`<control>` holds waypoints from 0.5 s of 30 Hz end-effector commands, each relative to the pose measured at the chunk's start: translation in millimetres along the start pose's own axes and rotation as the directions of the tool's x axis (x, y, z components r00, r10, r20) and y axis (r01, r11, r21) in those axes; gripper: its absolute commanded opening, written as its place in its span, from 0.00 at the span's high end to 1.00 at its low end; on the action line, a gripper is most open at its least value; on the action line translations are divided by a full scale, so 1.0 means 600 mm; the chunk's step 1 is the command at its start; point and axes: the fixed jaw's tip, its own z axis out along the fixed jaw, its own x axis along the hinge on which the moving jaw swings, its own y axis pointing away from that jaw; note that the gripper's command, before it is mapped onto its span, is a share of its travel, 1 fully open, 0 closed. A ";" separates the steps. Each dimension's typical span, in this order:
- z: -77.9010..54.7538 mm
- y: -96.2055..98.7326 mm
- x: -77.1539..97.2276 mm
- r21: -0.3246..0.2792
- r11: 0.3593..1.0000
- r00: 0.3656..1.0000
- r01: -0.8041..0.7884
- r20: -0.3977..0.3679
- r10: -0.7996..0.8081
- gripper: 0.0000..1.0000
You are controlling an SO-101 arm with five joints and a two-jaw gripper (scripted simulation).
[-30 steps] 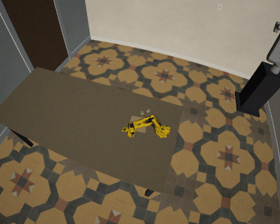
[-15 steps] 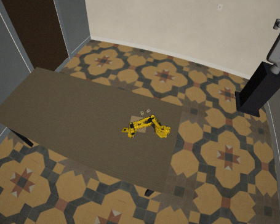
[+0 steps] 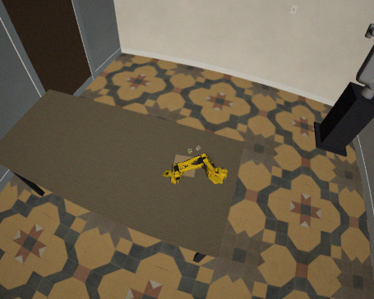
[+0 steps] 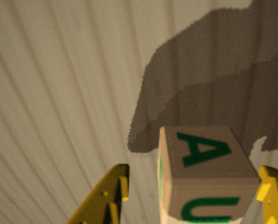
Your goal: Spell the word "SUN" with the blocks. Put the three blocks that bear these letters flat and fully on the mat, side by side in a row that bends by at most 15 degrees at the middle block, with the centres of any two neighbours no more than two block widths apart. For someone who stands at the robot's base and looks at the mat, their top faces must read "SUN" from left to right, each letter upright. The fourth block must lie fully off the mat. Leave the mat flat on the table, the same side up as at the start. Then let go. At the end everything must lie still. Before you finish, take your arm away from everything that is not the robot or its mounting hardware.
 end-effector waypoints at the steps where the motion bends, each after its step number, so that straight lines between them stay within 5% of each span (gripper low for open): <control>1: -0.029 0.010 -0.013 -0.062 0.998 0.998 0.003 0.068 0.001 0.72; 15: -0.029 0.000 -0.014 -0.061 0.998 0.998 0.003 0.069 0.001 0.83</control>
